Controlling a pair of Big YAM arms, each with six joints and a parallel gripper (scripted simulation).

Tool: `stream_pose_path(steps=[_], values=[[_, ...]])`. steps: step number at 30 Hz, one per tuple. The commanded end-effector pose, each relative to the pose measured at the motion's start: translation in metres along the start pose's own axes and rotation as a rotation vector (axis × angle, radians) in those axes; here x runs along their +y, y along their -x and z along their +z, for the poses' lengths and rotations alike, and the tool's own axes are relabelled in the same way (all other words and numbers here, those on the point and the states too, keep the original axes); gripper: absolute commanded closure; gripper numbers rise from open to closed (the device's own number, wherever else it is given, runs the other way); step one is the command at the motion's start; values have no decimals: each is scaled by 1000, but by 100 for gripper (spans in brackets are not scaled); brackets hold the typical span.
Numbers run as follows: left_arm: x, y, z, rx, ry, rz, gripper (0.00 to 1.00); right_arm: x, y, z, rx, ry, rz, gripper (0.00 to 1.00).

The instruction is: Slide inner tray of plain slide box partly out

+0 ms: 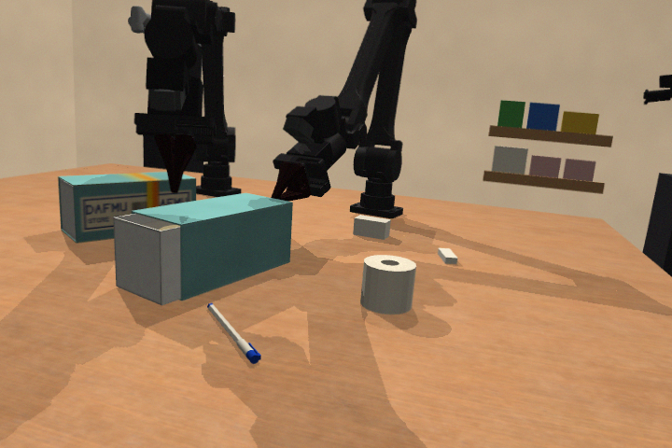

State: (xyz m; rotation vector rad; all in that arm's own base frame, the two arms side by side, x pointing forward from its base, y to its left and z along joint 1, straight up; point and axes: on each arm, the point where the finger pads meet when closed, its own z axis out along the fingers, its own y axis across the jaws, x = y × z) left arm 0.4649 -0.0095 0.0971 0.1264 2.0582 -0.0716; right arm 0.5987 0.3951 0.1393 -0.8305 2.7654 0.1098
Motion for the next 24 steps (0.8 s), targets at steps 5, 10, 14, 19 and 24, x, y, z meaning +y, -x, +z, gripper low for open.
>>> stream_pose_path(steps=[5, 10, 14, 19, 24], values=[[3, 39, 10, -75, 2, 3, 100, 0, 20, -10, -34, 3, 12, 100], [2, 48, 6, -90, 3, 1, 100, -11, 32, -53, -109, -2, 28, 100], [1, 47, 6, -77, 2, -2, 100, -15, 14, -33, -72, -4, 32, 100], [-2, 53, 6, -82, -2, 0, 100, -21, 15, -37, -93, -6, 40, 100], [-1, 63, 8, -97, 2, 1, 100, -29, 16, -46, -125, -10, 48, 100]])
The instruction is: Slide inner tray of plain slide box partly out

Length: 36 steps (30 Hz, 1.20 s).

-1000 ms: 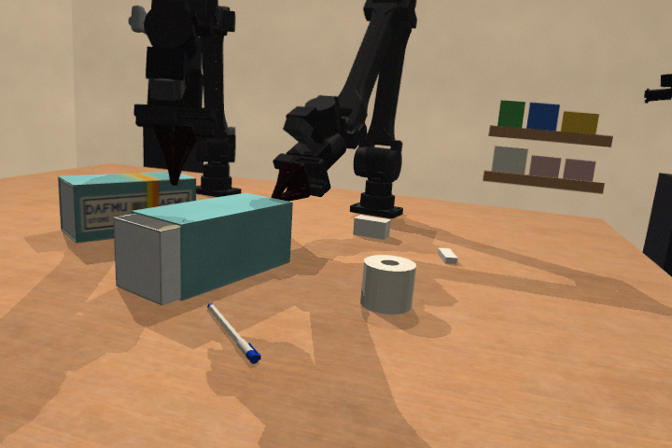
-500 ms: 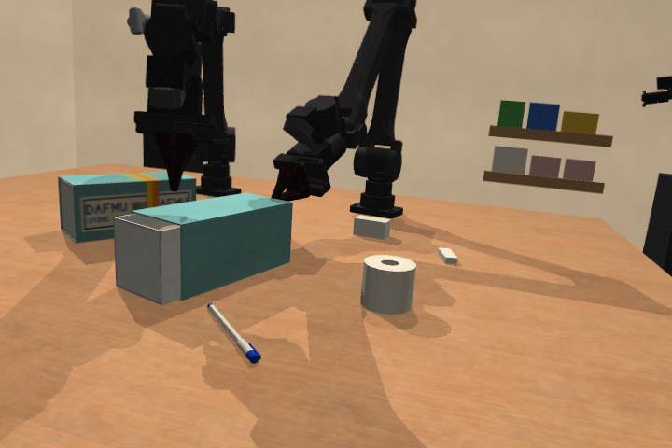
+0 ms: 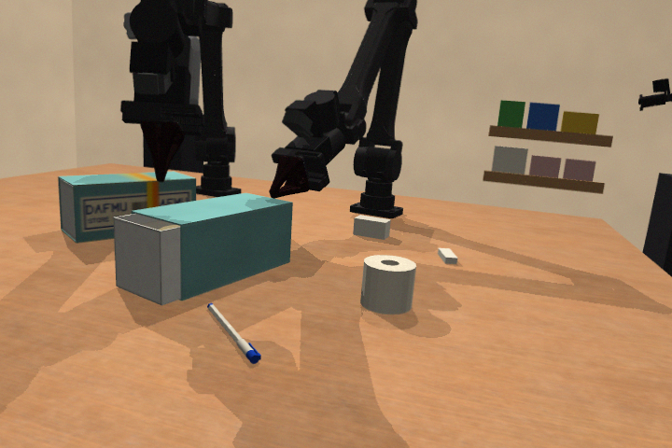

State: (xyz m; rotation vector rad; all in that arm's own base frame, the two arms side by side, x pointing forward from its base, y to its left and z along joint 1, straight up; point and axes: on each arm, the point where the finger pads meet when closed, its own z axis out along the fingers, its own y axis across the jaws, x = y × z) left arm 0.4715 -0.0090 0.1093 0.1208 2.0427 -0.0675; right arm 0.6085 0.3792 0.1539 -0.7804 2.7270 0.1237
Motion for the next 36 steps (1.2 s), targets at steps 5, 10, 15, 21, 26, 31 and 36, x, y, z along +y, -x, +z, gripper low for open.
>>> stream_pose_path(steps=[5, 10, 15, 21, 26, 31, 36], values=[[-2, 62, 7, -98, -1, 4, 100, -21, 17, -40, -107, -7, 36, 100], [-2, 59, 13, -82, -2, 1, 100, -30, 16, -38, -115, -13, 49, 100], [0, 88, 4, -131, 6, 2, 100, -48, 21, -66, -186, -24, 71, 100], [1, 117, 2, -167, 13, 1, 100, -79, 23, -99, -285, -47, 109, 100], [8, 132, 2, -181, 29, -5, 100, -97, 25, -116, -345, -62, 125, 100], [4, 175, -12, -241, 29, -3, 100, -131, 16, -157, -463, -97, 170, 100], [5, 212, -23, -282, 41, -8, 100, -164, 3, -195, -585, -138, 203, 100]])
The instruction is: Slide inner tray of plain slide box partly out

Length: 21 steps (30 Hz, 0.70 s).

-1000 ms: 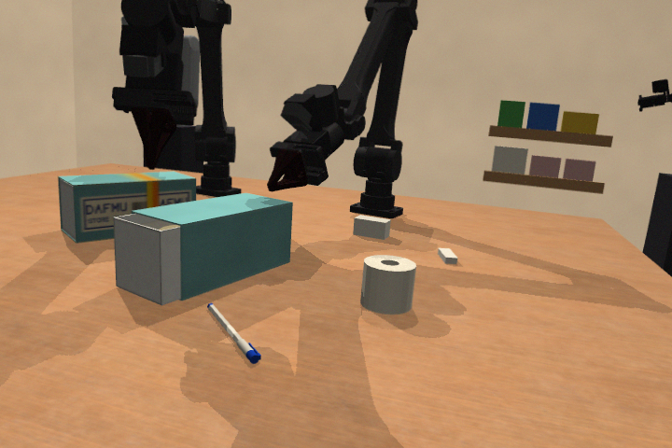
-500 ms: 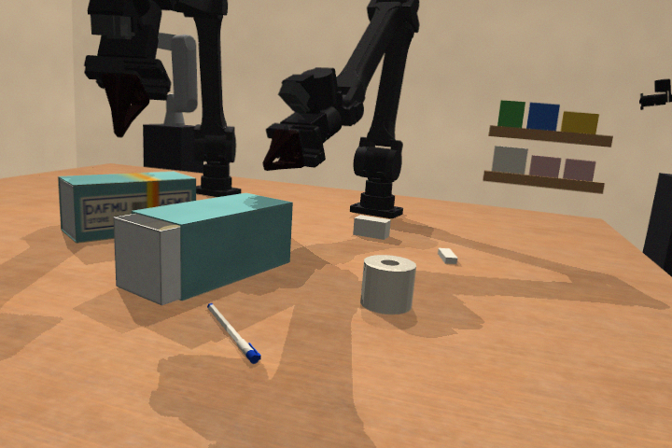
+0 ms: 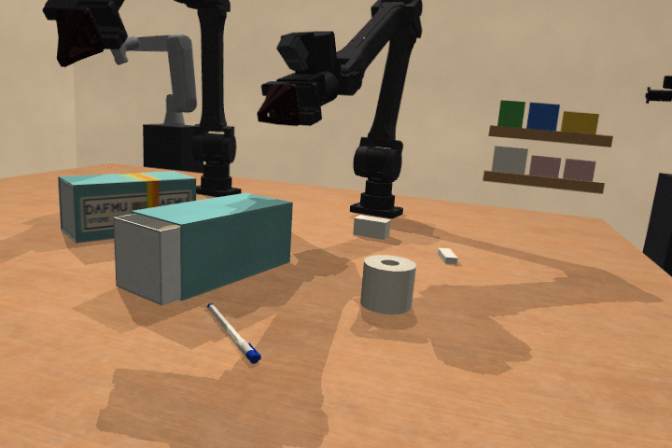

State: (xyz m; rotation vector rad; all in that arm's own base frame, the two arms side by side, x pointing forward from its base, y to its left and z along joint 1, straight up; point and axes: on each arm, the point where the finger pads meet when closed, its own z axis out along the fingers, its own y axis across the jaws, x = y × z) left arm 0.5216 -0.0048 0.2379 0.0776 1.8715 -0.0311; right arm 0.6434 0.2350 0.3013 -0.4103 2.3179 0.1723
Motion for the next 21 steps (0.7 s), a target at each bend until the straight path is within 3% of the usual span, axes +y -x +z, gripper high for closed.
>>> stream_pose_path(steps=[1, 4, 7, 11, 21], values=[[-5, 84, 4, -119, -4, -7, 100, -33, 26, -40, -135, -34, 32, 100], [-4, 110, -2, -149, 3, -10, 100, -56, 32, -66, -214, -63, 50, 100], [1, 114, -1, -150, 13, -13, 100, -60, 33, -70, -234, -69, 55, 100], [-3, 157, -20, -214, 13, -13, 100, -92, 36, -112, -344, -117, 80, 100], [0, 221, -50, -291, 35, -27, 100, -148, 26, -203, -591, -233, 109, 100]])
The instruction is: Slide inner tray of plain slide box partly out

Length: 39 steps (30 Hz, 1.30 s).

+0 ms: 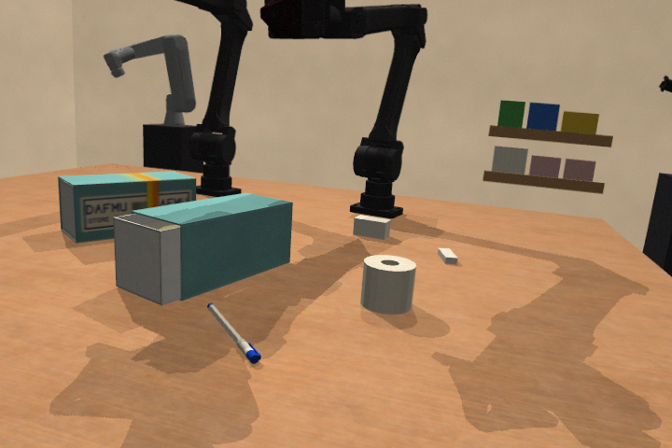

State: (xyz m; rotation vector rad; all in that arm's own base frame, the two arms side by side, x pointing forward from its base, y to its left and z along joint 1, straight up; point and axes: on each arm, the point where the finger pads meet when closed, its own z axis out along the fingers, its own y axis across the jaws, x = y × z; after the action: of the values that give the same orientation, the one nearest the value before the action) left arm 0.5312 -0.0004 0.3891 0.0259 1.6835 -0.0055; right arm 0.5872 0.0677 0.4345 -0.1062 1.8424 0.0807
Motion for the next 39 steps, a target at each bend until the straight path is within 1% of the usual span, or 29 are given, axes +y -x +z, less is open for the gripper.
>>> stream_pose_path(steps=[1, 2, 3, 4, 6, 7, 11, 14, 16, 19, 20, 21, 23, 24, 26, 27, 29, 30, 31, 32, 33, 36, 37, 39], values=[[-9, 75, 0, -103, -12, -14, 100, -14, 23, -20, -92, -20, -6, 100], [-9, 75, 0, -103, -12, -14, 100, -14, 23, -20, -92, -20, -6, 100], [-9, 87, 2, -100, -10, -16, 100, -15, 23, -21, -104, -22, 1, 100], [-10, 86, 5, -91, -9, -15, 100, -20, 25, -29, -123, -31, -2, 100], [-9, 99, 0, -106, -6, -17, 100, -31, 32, -45, -167, -53, 1, 100], [-9, 118, -13, -144, -5, -19, 100, -39, 34, -52, -185, -66, 4, 100], [-5, 139, -23, -172, 5, -22, 100, -52, 40, -73, -244, -94, 3, 100], [-7, 145, -23, -176, 4, -24, 100, -58, 44, -84, -277, -108, 2, 100], [-6, 148, -24, -180, 6, -25, 100, -59, 45, -90, -292, -112, 3, 100], [-7, 149, -24, -180, 5, -25, 100, -61, 44, -91, -295, -115, 3, 100], [-2, 152, -28, -186, 16, -15, 100, -61, 41, -85, -286, -113, 9, 100], [-7, 159, -35, -201, 6, -18, 100, -65, 31, -78, -267, -122, 6, 100], [-7, 163, -37, -210, 7, -16, 100, -66, 30, -79, -265, -124, 6, 100], [-7, 169, -38, -235, 6, -21, 100, -65, 40, -89, -293, -125, 3, 100], [-7, 176, -43, -252, 7, -17, 100, -66, 56, -103, -317, -130, 4, 100], [-7, 172, -39, -243, 6, -20, 100, -65, 62, -106, -329, -131, 3, 100], [-7, 164, -31, -225, 6, -20, 100, -64, 62, -105, -329, -128, 3, 100], [-7, 157, -29, -204, 5, -23, 100, -59, 66, -106, -338, -119, 1, 100], [-7, 157, -29, -203, 6, -23, 100, -59, 66, -105, -335, -119, 1, 100], [-6, 158, -29, -206, 8, -23, 100, -60, 61, -98, -322, -118, 2, 100], [-5, 153, -27, -193, 8, -26, 100, -56, 57, -90, -311, -111, 1, 100], [-5, 153, -27, -193, 9, -24, 100, -57, 57, -90, -311, -112, 1, 100], [-1, 137, -25, -170, 17, -17, 100, -60, 57, -93, -313, -116, 8, 100], [-5, 133, -24, -159, 8, -25, 100, -56, 61, -91, -318, -110, 0, 100]])
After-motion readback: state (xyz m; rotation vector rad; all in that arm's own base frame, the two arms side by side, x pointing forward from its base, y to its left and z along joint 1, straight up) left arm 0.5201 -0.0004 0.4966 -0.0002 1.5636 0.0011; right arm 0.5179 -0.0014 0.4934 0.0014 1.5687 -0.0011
